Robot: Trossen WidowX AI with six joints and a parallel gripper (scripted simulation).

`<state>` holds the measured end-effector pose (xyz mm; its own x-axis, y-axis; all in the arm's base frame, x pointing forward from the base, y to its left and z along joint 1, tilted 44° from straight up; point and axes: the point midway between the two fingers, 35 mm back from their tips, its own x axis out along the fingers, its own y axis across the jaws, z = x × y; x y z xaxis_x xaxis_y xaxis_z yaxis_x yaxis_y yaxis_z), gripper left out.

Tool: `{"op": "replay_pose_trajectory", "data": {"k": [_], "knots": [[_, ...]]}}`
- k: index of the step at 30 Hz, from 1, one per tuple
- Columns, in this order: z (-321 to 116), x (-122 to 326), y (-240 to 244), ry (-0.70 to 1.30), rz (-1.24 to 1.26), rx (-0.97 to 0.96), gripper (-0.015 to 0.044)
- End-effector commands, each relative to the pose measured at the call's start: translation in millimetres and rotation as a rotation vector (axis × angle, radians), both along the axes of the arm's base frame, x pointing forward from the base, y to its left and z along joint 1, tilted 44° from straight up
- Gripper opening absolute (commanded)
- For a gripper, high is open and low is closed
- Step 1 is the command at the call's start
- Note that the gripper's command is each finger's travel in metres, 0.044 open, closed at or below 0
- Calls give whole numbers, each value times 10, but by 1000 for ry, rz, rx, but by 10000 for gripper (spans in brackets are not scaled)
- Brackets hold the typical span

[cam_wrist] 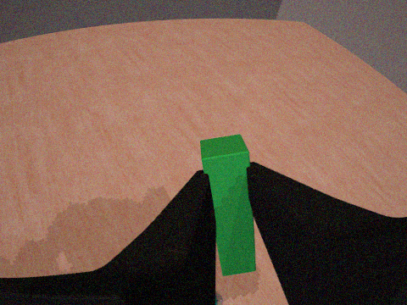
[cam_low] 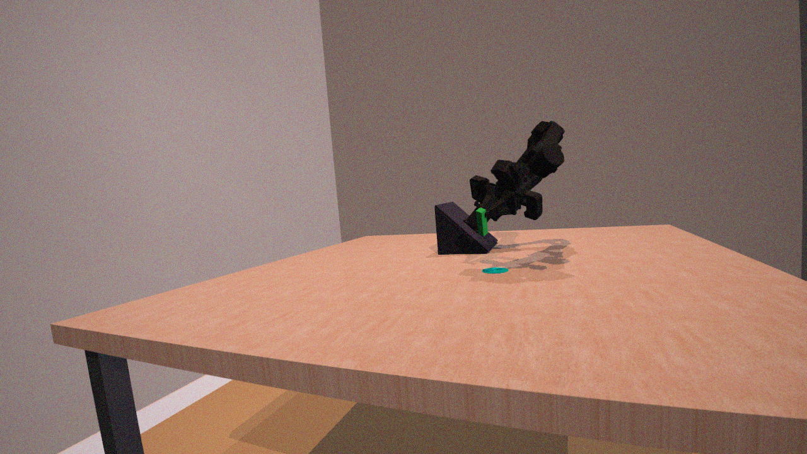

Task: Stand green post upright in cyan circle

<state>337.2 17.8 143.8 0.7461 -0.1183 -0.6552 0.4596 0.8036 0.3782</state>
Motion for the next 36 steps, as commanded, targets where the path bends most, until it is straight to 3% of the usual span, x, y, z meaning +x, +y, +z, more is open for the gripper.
{"op": "replay_pose_trajectory", "data": {"k": [1, 36], "knots": [[-9, -25, -4, -18, -17, 0, 22], [136, -158, -2, -252, -148, 43, 22]]}}
